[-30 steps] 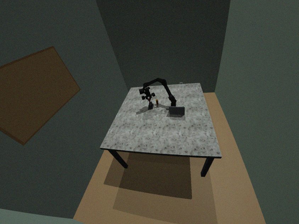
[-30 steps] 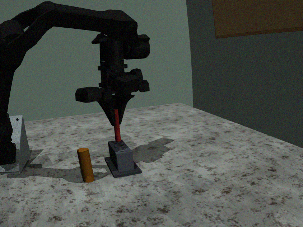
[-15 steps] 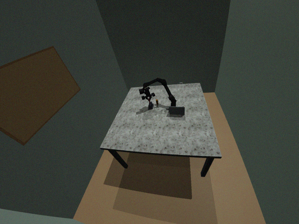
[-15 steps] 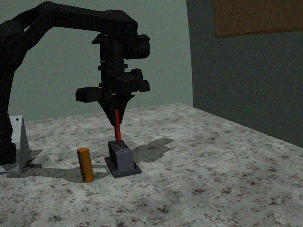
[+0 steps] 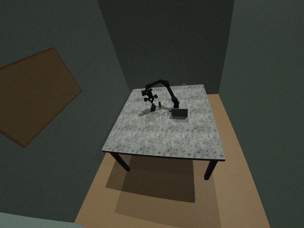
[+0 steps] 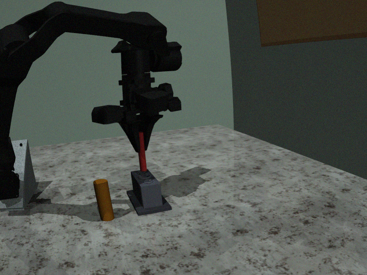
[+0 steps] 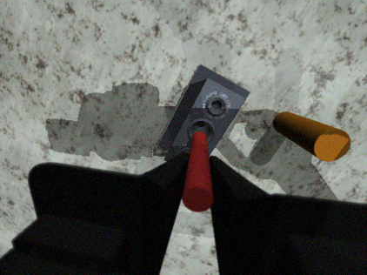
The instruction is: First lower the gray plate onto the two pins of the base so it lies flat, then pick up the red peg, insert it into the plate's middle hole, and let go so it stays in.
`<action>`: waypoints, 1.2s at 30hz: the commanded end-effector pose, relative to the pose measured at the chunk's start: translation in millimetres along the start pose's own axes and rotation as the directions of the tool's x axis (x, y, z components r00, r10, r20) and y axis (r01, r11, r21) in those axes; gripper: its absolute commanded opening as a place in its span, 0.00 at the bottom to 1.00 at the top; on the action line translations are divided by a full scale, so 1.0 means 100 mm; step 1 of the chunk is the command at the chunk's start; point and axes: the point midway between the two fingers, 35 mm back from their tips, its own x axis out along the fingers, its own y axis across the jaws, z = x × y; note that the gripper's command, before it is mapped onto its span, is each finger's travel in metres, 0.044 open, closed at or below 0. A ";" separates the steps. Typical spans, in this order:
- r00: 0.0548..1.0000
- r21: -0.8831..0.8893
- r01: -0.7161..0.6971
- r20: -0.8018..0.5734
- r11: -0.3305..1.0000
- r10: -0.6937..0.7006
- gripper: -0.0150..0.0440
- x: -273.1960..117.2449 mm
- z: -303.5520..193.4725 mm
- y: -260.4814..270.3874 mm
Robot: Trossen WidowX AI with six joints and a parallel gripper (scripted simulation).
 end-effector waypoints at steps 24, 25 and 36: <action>1.000 0.003 -0.002 0.000 1.000 0.002 0.25 0.14 0.03 0.01; 1.000 0.003 -0.002 0.000 1.000 0.002 0.25 0.14 0.03 0.01; 1.000 0.003 -0.002 0.000 1.000 0.002 0.25 0.16 0.03 -0.02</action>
